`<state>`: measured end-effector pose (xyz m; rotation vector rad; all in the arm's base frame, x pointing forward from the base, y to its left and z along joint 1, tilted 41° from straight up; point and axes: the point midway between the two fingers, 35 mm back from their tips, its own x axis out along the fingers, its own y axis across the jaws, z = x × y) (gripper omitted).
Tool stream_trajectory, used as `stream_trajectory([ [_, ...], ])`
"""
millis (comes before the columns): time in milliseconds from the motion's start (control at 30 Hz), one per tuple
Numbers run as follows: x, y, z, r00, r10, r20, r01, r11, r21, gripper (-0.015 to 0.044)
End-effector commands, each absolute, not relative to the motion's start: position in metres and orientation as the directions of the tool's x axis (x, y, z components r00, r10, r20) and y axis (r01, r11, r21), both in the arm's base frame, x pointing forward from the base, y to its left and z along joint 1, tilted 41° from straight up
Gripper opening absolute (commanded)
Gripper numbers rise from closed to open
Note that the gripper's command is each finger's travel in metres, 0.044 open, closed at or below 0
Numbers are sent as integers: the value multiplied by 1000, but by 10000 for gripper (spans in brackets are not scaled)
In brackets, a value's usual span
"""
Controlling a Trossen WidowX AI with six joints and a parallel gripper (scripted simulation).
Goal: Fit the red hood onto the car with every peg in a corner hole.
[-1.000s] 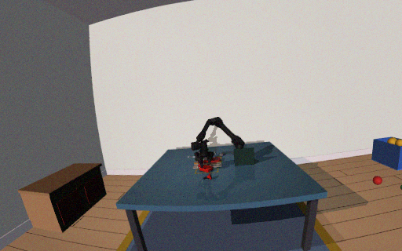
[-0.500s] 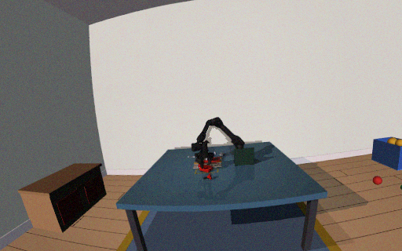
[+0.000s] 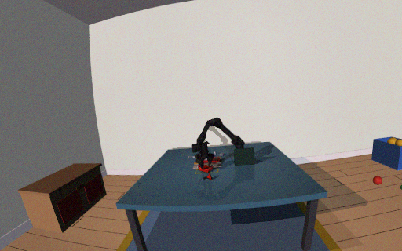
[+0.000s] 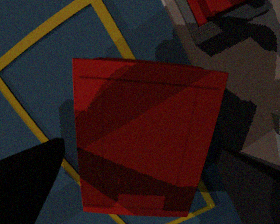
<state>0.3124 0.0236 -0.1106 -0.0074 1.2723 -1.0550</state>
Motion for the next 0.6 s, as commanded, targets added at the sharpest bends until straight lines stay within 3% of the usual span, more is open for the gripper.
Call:
stream_trajectory([
  [0, 312, 22, -112, -80, -642, -763, 629, 562, -538, 440],
  [567, 312, 17, -118, -80, -642, -762, 629, 561, -538, 440],
])
